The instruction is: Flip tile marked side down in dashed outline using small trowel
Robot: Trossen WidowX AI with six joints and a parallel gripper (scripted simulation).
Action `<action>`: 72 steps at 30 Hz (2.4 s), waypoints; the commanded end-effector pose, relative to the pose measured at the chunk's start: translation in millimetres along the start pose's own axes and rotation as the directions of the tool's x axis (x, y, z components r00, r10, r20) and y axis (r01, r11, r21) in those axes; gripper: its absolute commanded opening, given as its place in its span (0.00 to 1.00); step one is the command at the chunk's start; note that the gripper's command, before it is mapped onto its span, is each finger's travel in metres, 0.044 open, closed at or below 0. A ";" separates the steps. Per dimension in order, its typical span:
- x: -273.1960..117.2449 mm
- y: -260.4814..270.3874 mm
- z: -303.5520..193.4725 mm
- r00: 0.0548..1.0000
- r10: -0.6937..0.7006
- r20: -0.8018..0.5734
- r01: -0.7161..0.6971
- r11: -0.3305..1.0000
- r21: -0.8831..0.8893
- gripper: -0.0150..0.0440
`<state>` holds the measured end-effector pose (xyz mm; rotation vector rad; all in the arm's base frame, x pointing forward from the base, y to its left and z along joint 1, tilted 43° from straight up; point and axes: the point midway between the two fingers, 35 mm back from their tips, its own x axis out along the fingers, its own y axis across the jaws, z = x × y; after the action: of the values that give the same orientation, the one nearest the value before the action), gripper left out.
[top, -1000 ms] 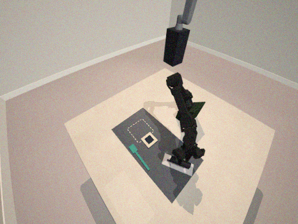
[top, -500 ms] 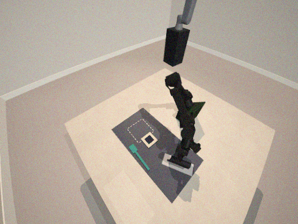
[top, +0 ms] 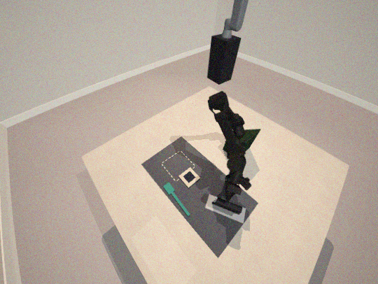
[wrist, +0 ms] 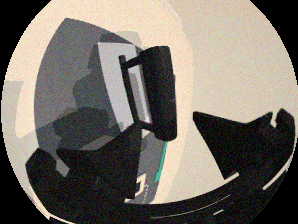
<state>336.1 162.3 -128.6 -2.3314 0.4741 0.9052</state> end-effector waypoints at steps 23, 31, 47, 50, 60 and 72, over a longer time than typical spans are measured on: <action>40.2 -0.2 -1.6 1.000 0.002 -0.005 -0.002 1.000 -0.010 0.76; 53.3 0.7 -2.0 1.000 0.001 -0.006 -0.001 1.000 -0.010 0.76; 58.9 1.2 -2.2 1.000 0.001 -0.007 -0.001 1.000 -0.010 0.44; 58.9 1.2 -2.2 1.000 0.001 -0.007 -0.001 1.000 -0.010 0.41; 58.9 1.2 -2.2 1.000 0.001 -0.007 -0.001 1.000 -0.010 0.29; 33.5 -31.8 -2.0 1.000 0.001 -0.007 -0.001 1.000 -0.007 0.25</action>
<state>372.7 161.2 -159.5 -2.3507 0.5092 0.9300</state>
